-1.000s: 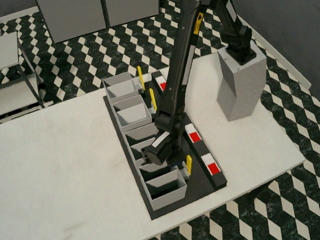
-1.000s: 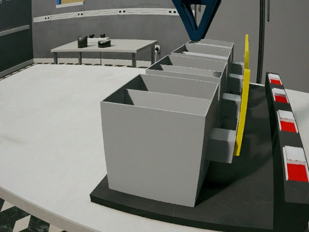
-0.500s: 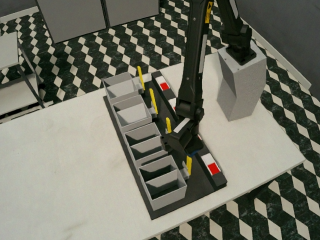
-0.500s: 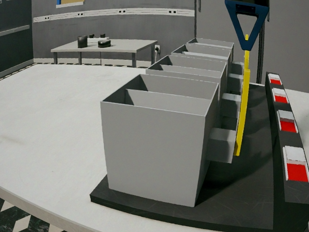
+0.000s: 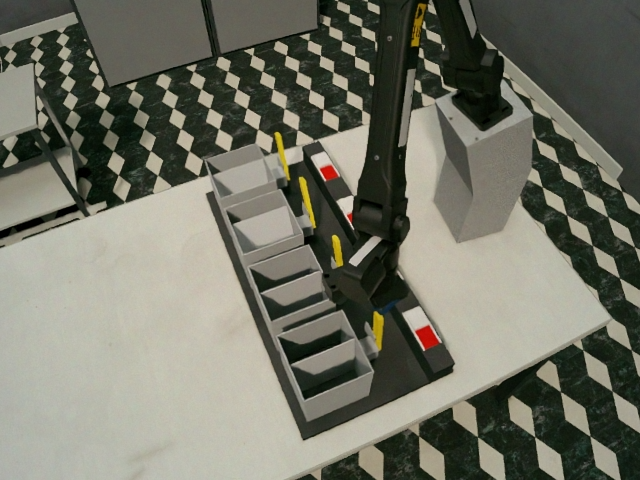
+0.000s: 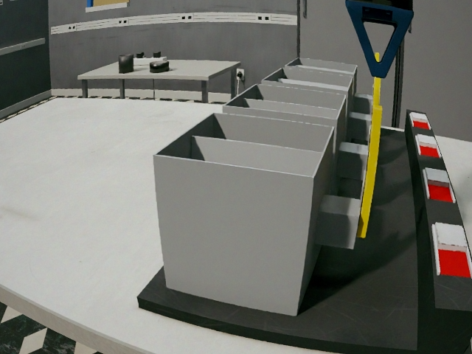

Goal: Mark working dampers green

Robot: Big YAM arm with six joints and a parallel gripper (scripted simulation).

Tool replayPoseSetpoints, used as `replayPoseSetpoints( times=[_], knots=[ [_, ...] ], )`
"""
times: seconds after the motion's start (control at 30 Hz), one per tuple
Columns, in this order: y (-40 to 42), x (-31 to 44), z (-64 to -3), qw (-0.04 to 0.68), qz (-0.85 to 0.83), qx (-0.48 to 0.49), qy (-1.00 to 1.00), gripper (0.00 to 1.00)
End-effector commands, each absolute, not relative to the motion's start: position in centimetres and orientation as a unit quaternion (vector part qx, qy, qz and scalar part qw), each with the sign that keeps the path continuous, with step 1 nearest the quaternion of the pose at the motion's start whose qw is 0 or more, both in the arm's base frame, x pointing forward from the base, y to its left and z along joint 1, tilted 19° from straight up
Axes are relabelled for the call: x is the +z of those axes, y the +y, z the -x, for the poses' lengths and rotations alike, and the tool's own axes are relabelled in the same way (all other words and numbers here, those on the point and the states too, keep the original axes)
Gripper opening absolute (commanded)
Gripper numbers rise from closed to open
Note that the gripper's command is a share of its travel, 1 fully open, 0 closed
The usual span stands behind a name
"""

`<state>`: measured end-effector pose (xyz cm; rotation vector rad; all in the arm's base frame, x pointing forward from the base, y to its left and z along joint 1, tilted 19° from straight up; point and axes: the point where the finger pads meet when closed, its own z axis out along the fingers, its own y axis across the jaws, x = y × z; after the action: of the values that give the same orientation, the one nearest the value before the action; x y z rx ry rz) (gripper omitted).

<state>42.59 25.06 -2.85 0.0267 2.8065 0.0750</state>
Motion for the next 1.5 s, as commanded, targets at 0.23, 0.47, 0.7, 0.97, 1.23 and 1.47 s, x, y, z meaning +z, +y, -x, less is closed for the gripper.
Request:
replayPoseSetpoints(
  times=[0.23, 0.47, 0.7, 0.97, 1.23, 1.47],
  knots=[
    [25.4, -3.4, -44.2, 0.176, -0.013, 0.032, 0.984, 0.36],
    [25.6, -4.2, -44.8, 0.179, -0.012, 0.034, 0.983, 0.36],
    [25.7, -5.3, -45.1, 0.178, -0.011, 0.034, 0.983, 0.36],
    [25.7, -7.0, -45.5, 0.177, -0.011, 0.033, 0.984, 0.36],
    [26.1, -8.1, -45.7, 0.177, -0.008, 0.033, 0.984, 0.36],
    [25.9, -9.0, -46.0, 0.177, -0.011, 0.033, 0.984, 0.36]
  ],
)
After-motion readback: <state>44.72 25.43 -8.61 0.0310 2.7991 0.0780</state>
